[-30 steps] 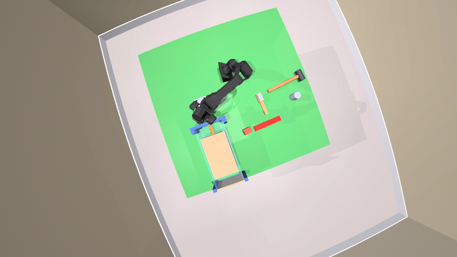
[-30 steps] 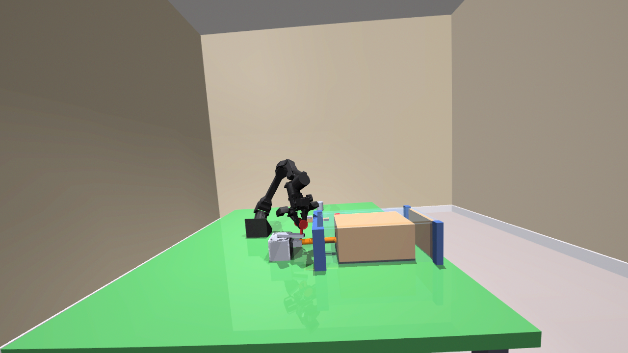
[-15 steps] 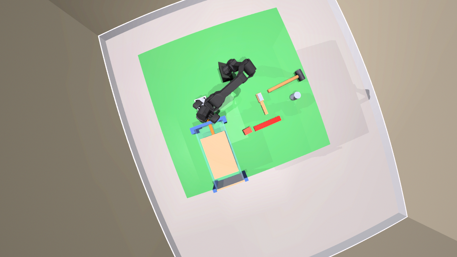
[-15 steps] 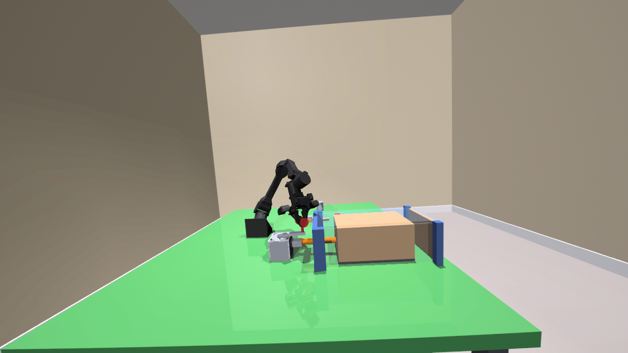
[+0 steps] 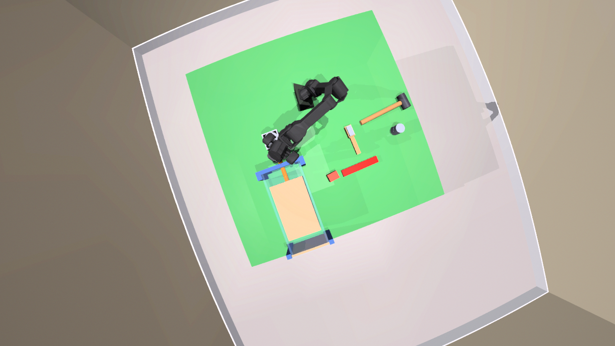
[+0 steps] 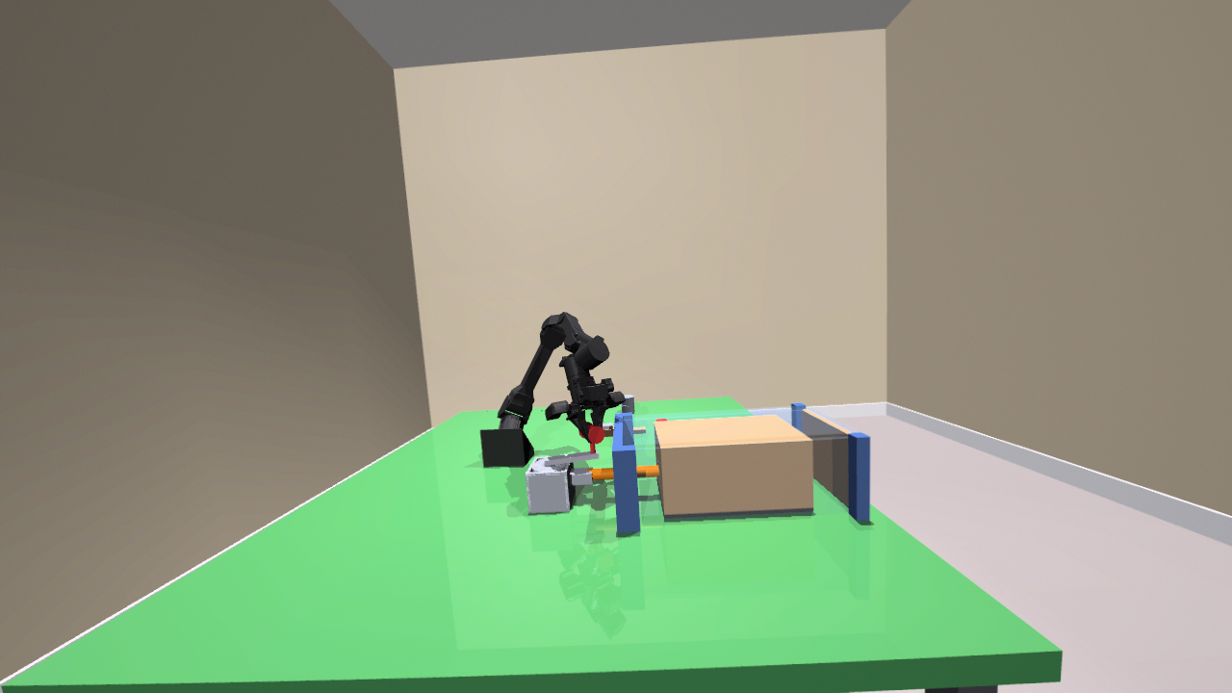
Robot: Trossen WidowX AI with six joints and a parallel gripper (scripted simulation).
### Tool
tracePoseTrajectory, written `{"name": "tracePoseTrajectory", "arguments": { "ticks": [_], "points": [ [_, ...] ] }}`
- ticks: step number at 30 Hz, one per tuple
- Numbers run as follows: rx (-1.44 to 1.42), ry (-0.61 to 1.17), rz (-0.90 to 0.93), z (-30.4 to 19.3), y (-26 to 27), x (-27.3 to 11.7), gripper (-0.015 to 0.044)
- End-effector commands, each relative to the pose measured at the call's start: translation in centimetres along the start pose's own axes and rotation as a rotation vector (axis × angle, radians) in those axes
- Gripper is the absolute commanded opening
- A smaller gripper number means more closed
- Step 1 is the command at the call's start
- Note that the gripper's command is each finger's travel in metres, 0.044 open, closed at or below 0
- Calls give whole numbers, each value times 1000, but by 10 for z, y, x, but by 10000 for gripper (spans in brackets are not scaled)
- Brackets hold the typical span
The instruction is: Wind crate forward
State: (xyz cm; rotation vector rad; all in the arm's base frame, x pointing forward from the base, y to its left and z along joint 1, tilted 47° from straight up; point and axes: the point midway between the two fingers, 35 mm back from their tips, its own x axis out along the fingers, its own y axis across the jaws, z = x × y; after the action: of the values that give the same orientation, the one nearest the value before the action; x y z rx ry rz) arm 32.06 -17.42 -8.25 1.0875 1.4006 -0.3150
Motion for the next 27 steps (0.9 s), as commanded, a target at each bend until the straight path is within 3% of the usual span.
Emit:
{"name": "tracePoseTrajectory", "arguments": {
  "ticks": [1, 27],
  "points": [
    [13, 32, 9, -16, 3, -3, 0],
    [14, 34, 8, -47, 3, -18, 0]
  ]
}}
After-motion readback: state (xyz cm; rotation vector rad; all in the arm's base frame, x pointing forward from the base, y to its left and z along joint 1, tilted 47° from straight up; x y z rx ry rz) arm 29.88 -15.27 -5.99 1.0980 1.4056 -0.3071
